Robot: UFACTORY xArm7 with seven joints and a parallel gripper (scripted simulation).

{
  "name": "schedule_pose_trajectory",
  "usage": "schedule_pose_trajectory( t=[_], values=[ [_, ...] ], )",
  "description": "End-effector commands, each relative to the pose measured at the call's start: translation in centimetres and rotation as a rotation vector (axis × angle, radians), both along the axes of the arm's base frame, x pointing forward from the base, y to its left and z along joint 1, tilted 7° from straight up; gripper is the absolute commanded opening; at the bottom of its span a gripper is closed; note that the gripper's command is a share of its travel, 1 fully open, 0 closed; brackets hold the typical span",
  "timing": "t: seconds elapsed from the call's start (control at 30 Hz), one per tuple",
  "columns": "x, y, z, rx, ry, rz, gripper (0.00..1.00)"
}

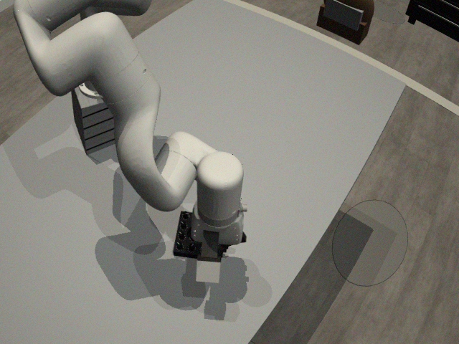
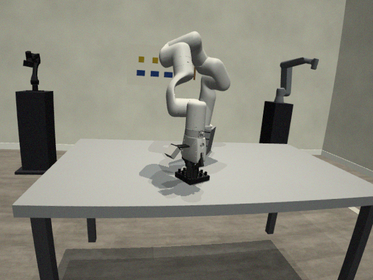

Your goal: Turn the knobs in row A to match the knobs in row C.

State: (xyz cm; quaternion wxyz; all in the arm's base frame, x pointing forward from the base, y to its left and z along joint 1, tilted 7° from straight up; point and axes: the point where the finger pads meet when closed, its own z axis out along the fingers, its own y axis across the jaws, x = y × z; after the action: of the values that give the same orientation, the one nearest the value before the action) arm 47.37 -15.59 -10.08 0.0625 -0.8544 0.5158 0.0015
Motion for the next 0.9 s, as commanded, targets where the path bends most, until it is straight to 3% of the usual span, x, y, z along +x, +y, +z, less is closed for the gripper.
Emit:
schedule_pose_trajectory(
  t=[0.0, 0.53, 0.87],
  values=[
    [0.1, -0.1, 0.4, -0.002, -0.004, 0.0, 0.19],
    [-0.1, -0.4, 3.5, -0.002, -0.004, 0.0, 0.19],
    [-0.1, -0.5, 3.7, -0.002, -0.004, 0.0, 0.19]
  ],
)
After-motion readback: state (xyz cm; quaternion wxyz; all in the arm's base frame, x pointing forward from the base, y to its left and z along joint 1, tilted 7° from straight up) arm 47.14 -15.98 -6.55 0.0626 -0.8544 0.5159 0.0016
